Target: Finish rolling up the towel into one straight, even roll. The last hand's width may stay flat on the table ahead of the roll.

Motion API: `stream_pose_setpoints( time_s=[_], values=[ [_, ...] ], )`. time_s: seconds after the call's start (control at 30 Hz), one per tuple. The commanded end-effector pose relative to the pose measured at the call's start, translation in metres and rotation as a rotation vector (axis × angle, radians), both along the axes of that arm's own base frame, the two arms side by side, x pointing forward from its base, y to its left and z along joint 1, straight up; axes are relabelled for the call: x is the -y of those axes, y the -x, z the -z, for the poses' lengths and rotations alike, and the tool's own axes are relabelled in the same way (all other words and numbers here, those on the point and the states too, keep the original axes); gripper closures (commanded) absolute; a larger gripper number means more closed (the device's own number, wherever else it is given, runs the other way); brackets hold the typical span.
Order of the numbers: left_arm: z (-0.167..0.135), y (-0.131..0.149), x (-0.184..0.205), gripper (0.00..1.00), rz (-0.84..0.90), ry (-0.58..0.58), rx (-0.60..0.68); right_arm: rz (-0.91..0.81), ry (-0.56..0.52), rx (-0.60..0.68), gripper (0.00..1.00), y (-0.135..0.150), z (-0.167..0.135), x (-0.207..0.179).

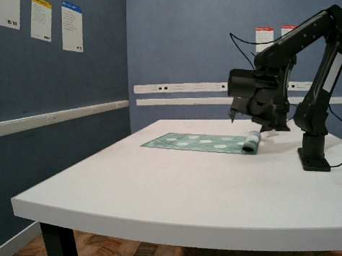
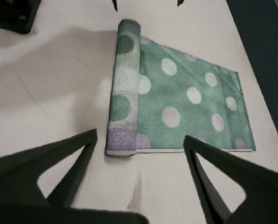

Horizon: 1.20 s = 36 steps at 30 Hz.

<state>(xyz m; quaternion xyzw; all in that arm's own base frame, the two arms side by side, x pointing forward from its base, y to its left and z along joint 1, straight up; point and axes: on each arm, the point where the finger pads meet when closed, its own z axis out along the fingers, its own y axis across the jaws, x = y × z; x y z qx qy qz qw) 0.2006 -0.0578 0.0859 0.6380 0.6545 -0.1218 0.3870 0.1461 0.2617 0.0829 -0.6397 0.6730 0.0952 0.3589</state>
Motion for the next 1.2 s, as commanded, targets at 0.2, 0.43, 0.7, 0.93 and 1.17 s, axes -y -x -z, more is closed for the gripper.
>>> stream_pose_setpoints(
  time_s=[0.2,0.43,0.7,0.93,1.17],
  values=[
    [0.008,0.010,0.001,0.02,0.150,-0.076,0.002,-0.035,0.000,0.012,0.02,0.002,0.005,-0.019],
    [0.025,0.010,0.001,0.02,0.150,-0.076,0.002,-0.035,0.000,0.012,0.02,0.002,0.005,-0.019],
    [0.036,0.010,0.001,0.02,0.150,-0.076,0.002,-0.035,0.000,0.012,0.02,0.002,0.005,-0.019],
    [0.049,0.010,0.001,0.02,0.150,-0.076,0.002,-0.035,0.000,0.012,0.02,0.002,0.005,-0.019],
    [0.059,0.010,0.001,0.02,0.150,-0.076,0.002,-0.035,0.000,0.012,0.02,0.002,0.005,-0.019]
  ],
)
